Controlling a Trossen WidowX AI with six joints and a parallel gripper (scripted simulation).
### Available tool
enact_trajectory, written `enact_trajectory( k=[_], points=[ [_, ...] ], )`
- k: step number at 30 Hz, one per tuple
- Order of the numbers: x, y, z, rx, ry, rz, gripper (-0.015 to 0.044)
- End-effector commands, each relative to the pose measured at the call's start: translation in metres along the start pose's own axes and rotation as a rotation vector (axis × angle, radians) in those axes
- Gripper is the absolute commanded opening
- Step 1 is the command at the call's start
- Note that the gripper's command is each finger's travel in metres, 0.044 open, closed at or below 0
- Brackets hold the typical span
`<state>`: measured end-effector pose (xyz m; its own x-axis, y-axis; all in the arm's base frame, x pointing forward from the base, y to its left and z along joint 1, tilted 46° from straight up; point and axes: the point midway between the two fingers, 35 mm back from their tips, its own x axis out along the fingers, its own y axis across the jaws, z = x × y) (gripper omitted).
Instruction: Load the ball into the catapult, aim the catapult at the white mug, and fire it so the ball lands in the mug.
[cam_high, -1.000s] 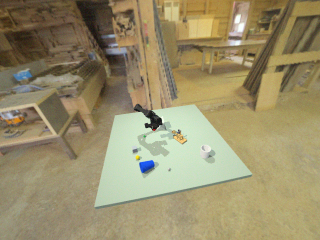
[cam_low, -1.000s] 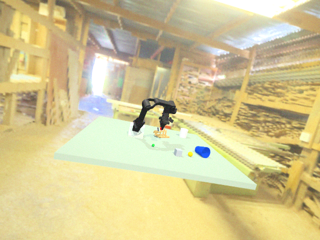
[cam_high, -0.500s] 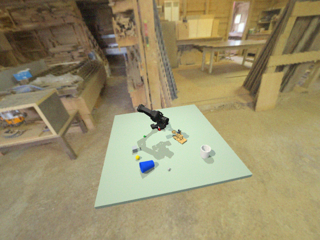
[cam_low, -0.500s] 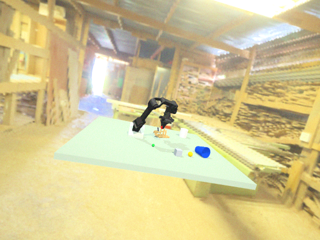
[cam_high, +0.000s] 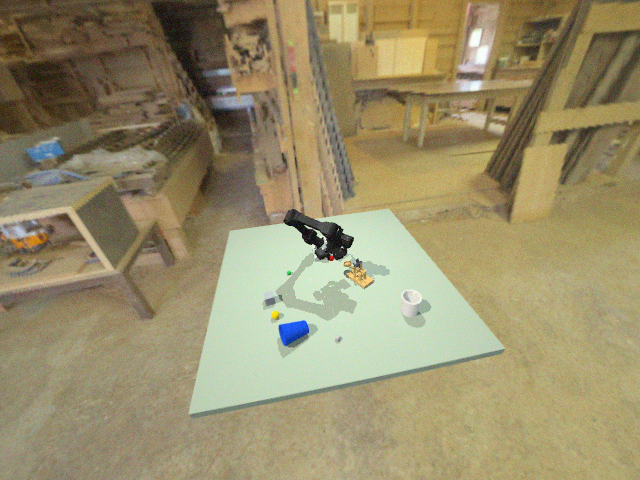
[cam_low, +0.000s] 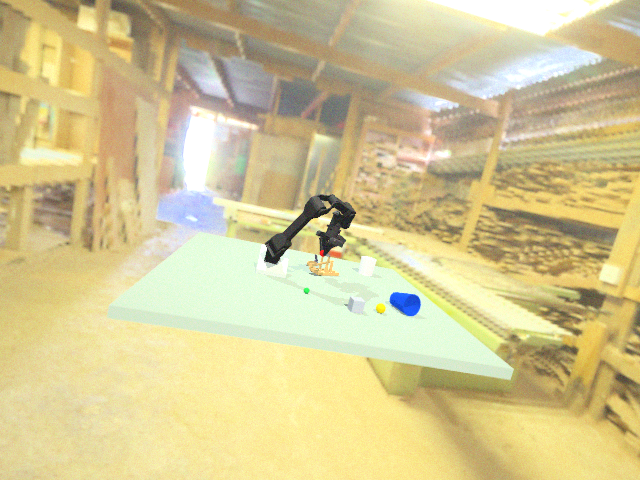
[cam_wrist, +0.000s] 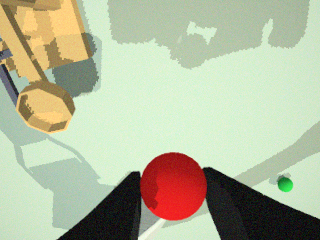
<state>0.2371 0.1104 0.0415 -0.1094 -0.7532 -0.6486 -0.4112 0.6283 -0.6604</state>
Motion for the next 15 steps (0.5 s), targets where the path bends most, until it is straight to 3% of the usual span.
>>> enact_trajectory(
  k=[1, 15],
  points=[
    [0.002, 0.021, 0.007, -0.032, 0.023, -0.005, 0.0],
    [0.023, 0.083, 0.013, -0.135, 0.115, -0.044, 0.0]
  ],
)
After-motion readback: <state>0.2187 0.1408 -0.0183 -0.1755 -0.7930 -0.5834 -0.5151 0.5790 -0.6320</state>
